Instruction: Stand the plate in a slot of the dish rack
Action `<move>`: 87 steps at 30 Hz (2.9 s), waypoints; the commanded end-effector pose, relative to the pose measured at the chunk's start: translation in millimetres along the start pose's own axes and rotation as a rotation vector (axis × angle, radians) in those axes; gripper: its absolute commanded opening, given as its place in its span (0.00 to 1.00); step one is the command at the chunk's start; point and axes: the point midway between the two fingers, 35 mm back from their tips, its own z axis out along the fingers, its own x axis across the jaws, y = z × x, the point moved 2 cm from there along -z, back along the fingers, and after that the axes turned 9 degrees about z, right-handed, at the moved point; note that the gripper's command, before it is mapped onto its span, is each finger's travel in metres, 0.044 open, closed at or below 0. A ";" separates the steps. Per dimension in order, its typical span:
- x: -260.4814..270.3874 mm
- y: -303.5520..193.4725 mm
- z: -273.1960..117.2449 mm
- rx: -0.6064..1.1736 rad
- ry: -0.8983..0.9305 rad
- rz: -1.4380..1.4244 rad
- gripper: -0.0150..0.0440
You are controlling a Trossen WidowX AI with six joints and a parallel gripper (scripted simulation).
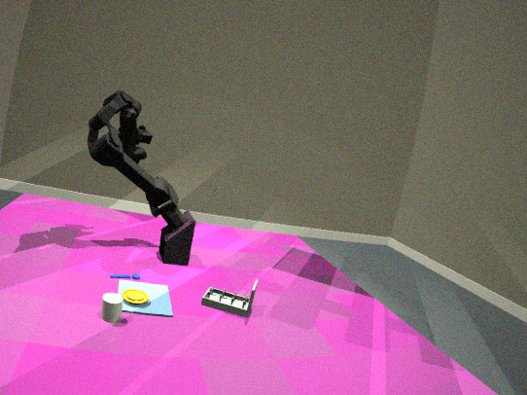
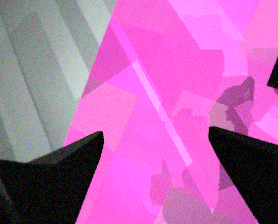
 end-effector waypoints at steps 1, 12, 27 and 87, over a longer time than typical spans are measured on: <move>0.1 1.1 -0.2 -0.002 0.001 0.004 0.93; -4.4 85.8 -24.2 -0.227 0.053 0.175 0.93; -85.5 192.6 -85.4 -0.566 -0.002 0.457 0.93; -514.5 -83.0 -21.1 -0.129 -0.517 1.925 0.93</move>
